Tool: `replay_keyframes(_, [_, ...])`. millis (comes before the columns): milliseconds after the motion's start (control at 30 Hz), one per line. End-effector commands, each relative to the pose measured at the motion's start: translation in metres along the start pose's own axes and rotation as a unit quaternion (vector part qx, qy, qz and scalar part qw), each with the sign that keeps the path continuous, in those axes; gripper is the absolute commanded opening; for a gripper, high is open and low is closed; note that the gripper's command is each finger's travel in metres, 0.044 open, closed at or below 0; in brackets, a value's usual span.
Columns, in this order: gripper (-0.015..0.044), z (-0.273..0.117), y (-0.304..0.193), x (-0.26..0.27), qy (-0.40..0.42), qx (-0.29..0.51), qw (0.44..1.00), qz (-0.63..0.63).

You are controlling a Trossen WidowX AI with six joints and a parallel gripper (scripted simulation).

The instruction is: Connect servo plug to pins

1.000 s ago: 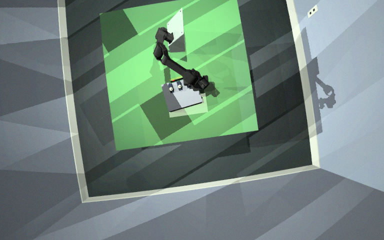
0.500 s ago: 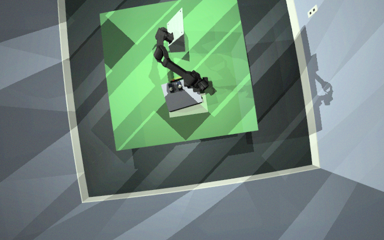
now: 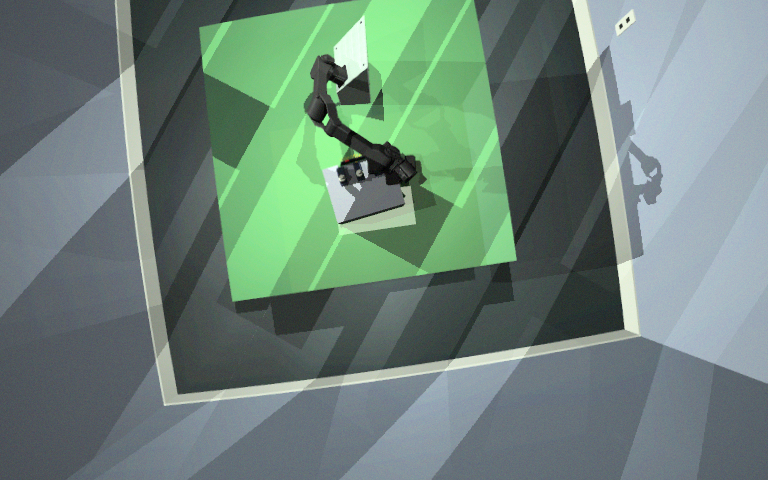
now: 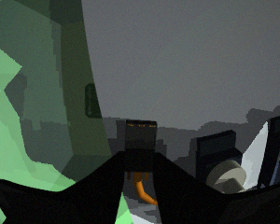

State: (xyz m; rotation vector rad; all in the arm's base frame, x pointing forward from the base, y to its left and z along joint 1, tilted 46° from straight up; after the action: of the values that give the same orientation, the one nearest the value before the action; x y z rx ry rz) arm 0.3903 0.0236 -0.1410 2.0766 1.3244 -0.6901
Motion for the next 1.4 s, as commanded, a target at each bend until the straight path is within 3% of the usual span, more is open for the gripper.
replay_keyframes(0, [0.0023,0.001,0.0,0.0,-0.001,-0.001,1.0,-0.002])
replay_keyframes(33, [0.0,0.0,0.0,0.0,-0.001,-0.001,1.0,-0.002])
replay_keyframes(400, [0.0,-0.056,0.0,0.0,0.0,0.0,1.0,-0.002])
replay_keyframes(667, [0.0,-0.06,0.001,-0.009,0.0,0.0,1.0,-0.007])
replay_keyframes(1367, [0.0,-0.072,-0.007,-0.094,-0.001,0.0,0.999,-0.049])
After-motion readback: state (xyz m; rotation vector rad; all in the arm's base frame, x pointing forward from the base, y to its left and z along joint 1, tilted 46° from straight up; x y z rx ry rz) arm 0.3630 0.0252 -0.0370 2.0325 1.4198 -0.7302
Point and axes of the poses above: the point midway between the two fingers, 35 mm back from their tips, its own z axis out along the fingers, its own x axis across the jaws, y = z × x, the point moved 1 cm from there along -z, back along the fingers, and after that the axes turned 13 degrees about z, right-handed, at the moved point
